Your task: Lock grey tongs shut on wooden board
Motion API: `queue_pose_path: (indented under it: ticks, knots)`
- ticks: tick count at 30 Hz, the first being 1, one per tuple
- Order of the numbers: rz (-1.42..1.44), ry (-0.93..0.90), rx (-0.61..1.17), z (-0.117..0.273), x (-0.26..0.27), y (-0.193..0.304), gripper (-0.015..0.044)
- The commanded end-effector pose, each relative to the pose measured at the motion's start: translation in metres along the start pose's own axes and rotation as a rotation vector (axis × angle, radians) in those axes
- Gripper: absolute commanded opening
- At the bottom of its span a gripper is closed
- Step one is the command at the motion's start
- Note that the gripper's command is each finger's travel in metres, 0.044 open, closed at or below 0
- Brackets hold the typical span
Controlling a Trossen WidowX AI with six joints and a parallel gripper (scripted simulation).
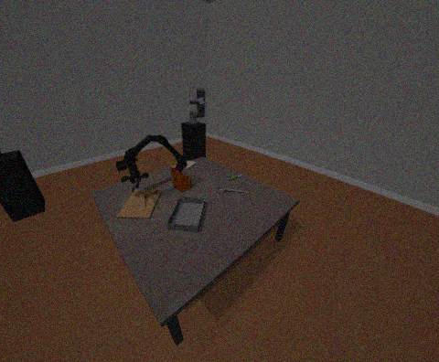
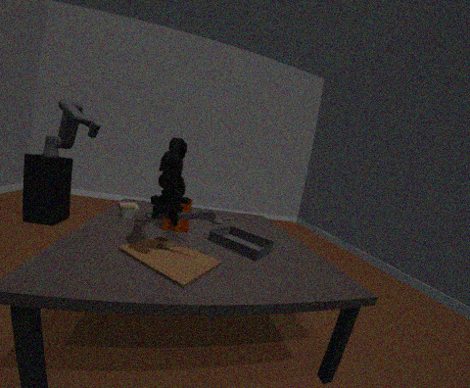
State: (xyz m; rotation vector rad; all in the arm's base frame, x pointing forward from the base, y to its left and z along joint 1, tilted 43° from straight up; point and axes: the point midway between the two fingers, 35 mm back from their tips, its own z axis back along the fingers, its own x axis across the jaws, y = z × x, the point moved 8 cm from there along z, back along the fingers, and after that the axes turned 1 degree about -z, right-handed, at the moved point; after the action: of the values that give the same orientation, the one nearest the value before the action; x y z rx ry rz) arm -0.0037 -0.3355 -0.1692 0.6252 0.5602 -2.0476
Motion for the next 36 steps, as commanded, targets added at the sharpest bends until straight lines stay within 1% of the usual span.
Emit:
queue_pose_path:
  ticks: [1, 10, 24, 26, 36]
  knots:
    - [0.0, 0.024, 0.153, -0.003, 0.004, -0.016, -0.015]
    - [0.007, 0.041, 0.485, -0.012, 0.007, -0.049, -0.015]
    - [0.032, -0.035, 0.957, -0.02, -0.002, -0.095, -0.015]
    - [0.033, -0.041, 0.979, -0.02, -0.003, -0.097, -0.015]
    - [0.033, -0.041, 0.979, -0.02, -0.003, -0.097, -0.015]
